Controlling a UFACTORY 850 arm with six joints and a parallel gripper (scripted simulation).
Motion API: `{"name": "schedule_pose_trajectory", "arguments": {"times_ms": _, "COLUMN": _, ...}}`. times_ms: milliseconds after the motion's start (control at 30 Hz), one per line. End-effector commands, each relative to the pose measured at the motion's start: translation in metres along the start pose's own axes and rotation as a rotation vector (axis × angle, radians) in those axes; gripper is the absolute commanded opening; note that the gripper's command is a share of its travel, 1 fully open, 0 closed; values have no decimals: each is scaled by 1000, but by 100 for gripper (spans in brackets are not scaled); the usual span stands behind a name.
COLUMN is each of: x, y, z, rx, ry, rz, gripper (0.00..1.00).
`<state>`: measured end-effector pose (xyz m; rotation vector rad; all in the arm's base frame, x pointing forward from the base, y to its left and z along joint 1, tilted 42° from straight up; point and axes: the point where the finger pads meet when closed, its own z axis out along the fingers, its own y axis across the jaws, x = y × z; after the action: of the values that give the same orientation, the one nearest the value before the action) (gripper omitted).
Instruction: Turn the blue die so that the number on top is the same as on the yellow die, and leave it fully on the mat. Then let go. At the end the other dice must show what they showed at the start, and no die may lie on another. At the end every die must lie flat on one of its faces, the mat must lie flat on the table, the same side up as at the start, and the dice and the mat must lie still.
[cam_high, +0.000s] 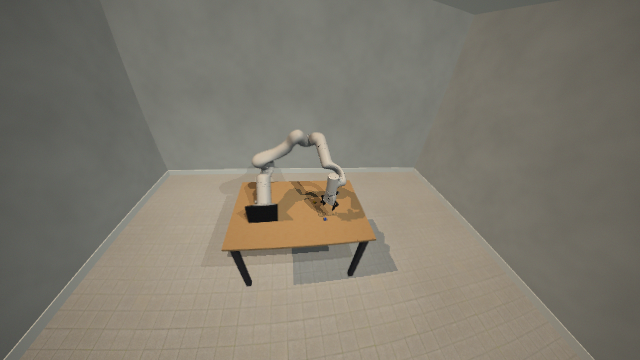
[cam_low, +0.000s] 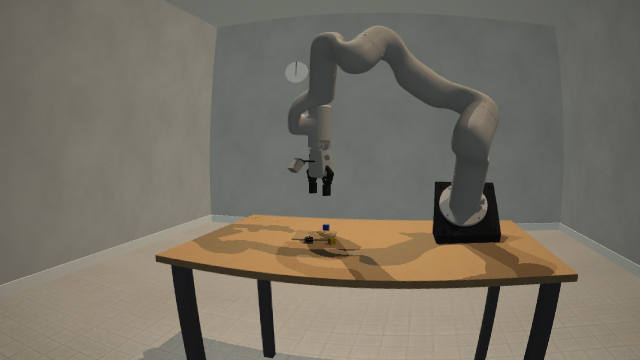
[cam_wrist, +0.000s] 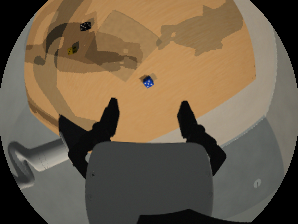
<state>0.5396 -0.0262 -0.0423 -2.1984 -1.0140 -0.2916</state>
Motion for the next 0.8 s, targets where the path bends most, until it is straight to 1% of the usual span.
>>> {"name": "schedule_pose_trajectory", "arguments": {"times_ms": 0, "x": 1, "y": 0, "z": 32, "rx": -1, "ry": 1, "rz": 0, "gripper": 100}}
{"name": "schedule_pose_trajectory", "arguments": {"times_ms": 167, "x": 2, "y": 0, "z": 72, "rx": -1, "ry": 1, "rz": 0, "gripper": 100}}
{"name": "schedule_pose_trajectory", "arguments": {"times_ms": 300, "x": 2, "y": 0, "z": 91, "rx": -1, "ry": 1, "rz": 0, "gripper": 100}}
{"name": "schedule_pose_trajectory", "arguments": {"times_ms": 467, "x": 2, "y": 0, "z": 94, "rx": -1, "ry": 1, "rz": 0, "gripper": 100}}
{"name": "schedule_pose_trajectory", "arguments": {"times_ms": 767, "x": 2, "y": 0, "z": 94, "rx": -1, "ry": 1, "rz": 0, "gripper": 100}}
